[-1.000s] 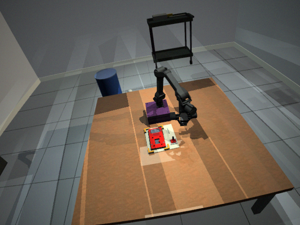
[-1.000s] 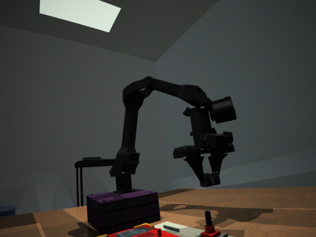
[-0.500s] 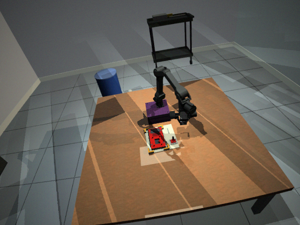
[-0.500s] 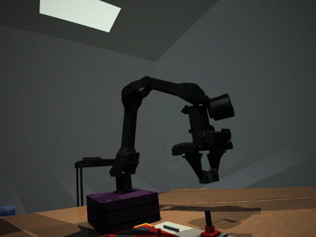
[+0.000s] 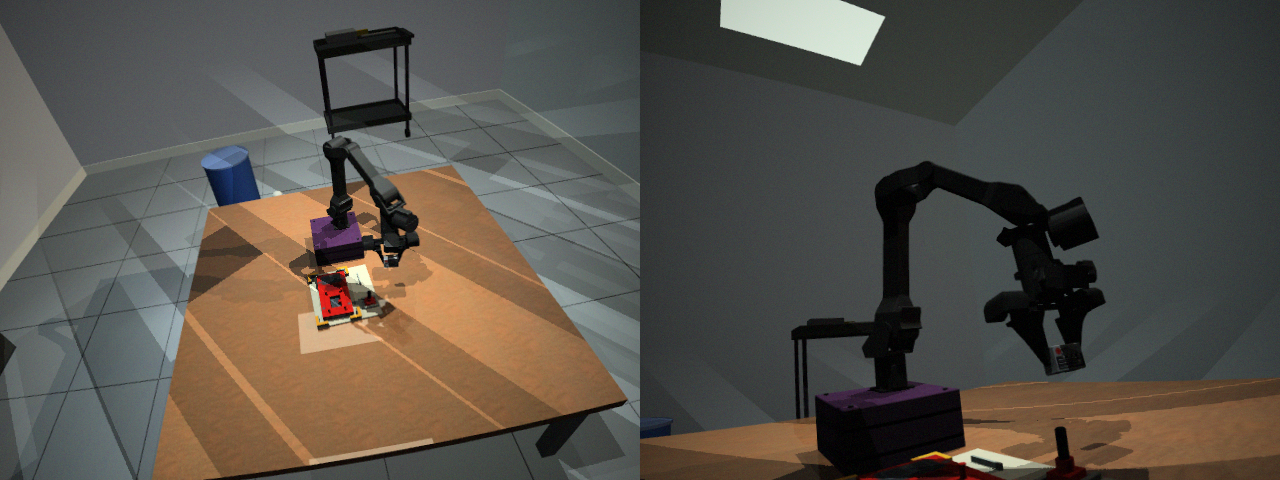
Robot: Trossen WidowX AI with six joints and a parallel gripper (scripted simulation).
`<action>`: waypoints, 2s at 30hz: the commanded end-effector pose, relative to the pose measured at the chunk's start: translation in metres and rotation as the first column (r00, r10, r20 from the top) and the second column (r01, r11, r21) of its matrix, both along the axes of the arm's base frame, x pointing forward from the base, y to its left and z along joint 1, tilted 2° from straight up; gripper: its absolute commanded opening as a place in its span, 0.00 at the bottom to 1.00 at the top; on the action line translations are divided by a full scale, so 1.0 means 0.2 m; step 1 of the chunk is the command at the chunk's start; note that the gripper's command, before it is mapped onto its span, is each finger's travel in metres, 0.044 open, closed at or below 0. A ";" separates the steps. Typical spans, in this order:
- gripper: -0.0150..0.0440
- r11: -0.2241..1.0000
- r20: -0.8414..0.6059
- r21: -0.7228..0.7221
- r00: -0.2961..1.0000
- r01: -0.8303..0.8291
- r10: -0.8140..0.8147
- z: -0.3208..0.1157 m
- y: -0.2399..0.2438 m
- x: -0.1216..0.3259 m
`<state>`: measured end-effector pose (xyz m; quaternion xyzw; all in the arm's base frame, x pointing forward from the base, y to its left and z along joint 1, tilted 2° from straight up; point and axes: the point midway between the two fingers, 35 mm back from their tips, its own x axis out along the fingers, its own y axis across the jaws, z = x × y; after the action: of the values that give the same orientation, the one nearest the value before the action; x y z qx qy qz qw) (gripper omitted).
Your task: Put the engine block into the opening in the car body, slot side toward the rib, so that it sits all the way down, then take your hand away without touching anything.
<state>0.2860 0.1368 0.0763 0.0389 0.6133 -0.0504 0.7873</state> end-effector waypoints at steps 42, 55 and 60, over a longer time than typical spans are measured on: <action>0.25 0.997 0.623 -0.069 0.782 0.034 0.017 -0.25 0.01 -0.10; 0.25 0.997 0.622 -0.070 0.783 0.034 0.017 -0.40 0.01 -0.10; 0.25 0.997 0.622 -0.070 0.783 0.034 0.017 -0.45 0.01 -0.09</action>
<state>0.2671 0.1400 -0.0067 0.0282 0.3172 -0.0614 0.9459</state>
